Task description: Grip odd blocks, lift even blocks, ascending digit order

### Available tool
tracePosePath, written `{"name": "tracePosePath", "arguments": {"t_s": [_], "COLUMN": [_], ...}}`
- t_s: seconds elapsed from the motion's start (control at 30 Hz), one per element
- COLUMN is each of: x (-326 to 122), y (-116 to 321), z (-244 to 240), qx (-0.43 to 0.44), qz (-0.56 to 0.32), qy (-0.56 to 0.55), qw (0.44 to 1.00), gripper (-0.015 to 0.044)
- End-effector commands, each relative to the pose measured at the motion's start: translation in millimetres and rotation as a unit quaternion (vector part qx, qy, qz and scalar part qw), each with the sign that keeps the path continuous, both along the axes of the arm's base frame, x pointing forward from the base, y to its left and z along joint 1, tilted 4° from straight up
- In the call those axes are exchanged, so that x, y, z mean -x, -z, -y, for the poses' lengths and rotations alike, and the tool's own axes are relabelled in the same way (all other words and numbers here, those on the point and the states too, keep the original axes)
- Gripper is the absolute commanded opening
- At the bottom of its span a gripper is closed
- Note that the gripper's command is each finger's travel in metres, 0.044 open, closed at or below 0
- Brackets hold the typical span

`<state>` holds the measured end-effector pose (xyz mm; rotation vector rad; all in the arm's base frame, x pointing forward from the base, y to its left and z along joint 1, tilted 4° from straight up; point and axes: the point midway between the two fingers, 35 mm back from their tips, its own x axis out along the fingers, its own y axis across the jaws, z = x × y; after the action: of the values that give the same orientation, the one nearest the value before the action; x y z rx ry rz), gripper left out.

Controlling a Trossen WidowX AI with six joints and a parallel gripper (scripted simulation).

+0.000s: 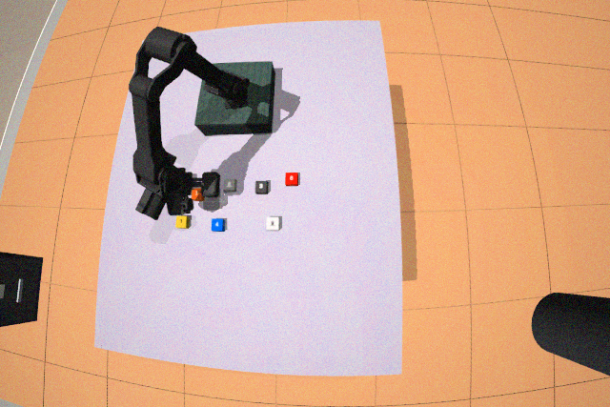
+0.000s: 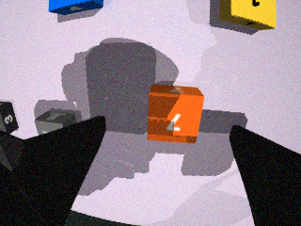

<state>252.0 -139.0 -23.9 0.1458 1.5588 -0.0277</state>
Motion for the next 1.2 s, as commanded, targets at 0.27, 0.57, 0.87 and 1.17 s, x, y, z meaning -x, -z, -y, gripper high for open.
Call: {"name": "tracePosePath", "arguments": {"t_s": [0.27, 0.57, 0.87, 1.17], "x": [-4, 0, 0, -25], "y": [-68, -109, -109, -110], "z": [8, 9, 9, -61], "qx": [0.007, 0.007, 0.007, 0.022], "qz": [0.007, 0.007, 0.007, 0.008], "qy": [0.001, 0.001, 0.001, -0.025], "qw": [1.000, 1.000, 1.000, 0.999], "gripper": [0.0295, 0.0120, 0.0120, 0.0120]}}
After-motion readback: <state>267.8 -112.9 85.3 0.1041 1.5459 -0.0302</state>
